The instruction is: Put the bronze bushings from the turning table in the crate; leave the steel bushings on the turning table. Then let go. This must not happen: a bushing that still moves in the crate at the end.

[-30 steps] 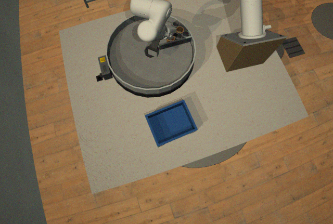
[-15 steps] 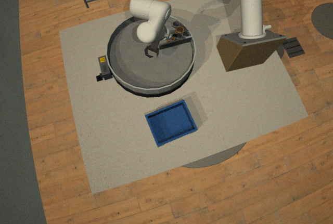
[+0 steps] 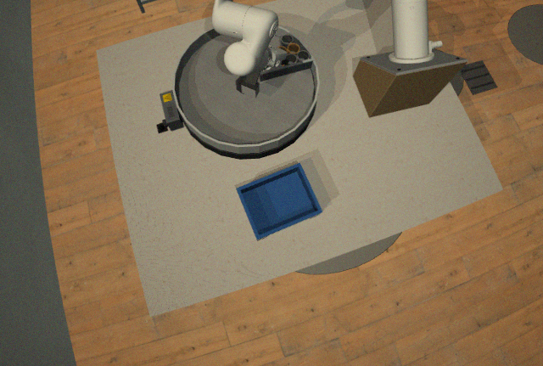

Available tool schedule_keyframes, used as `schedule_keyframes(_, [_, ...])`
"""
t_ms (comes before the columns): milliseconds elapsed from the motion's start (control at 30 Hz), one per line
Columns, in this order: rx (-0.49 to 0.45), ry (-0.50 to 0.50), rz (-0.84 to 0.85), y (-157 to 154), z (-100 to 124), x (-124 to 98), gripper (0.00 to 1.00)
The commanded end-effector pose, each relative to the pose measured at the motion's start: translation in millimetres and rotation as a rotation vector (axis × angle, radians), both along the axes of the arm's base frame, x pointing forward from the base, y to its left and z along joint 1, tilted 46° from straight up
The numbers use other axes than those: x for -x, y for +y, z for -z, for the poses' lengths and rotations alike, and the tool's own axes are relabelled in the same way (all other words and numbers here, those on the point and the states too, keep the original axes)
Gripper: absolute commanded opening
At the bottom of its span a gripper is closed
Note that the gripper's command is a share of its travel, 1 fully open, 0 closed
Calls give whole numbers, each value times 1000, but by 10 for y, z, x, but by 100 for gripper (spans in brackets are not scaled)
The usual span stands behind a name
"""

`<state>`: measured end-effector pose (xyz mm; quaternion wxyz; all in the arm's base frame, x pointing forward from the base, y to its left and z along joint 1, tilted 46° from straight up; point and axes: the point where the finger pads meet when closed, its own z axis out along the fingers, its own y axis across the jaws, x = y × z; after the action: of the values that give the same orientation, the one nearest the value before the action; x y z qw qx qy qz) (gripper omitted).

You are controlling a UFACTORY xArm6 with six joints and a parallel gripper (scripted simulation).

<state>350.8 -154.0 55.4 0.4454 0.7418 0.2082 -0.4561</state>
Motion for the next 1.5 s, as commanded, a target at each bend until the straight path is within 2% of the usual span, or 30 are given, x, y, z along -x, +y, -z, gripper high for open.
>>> schedule_keyframes(0, [0, -2, -1, 4, -4, -9, 10])
schedule_keyframes(1433, [0, -2, -1, -116, 113, -1, 10])
schedule_keyframes(1467, [0, -2, -1, -116, 113, -1, 0])
